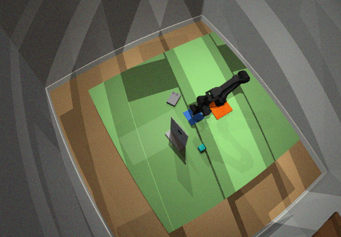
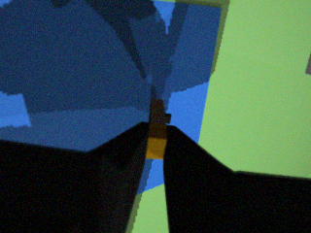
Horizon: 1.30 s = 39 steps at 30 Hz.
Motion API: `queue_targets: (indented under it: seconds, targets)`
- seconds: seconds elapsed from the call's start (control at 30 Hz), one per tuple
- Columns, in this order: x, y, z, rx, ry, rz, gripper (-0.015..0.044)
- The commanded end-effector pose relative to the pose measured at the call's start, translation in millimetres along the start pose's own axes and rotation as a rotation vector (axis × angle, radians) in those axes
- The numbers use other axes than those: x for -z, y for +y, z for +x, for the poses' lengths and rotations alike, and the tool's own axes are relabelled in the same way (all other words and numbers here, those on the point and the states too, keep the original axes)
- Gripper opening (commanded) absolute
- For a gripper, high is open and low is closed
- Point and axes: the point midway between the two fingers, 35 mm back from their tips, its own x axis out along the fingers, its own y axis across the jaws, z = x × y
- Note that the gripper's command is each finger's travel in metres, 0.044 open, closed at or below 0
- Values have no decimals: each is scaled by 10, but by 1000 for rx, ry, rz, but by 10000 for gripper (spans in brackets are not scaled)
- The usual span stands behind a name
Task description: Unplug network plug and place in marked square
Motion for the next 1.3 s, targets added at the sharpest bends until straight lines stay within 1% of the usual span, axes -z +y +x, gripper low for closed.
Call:
queue_targets:
  seconds: [0.0,0.57,0.77,1.27]
  targets:
    - [0,15,22,-7,3,5,0]
    - [-17,2,34,1,0,0,0]
    - [-17,2,34,1,0,0,156]
    - [-9,-5,-45,-1,1,1,156]
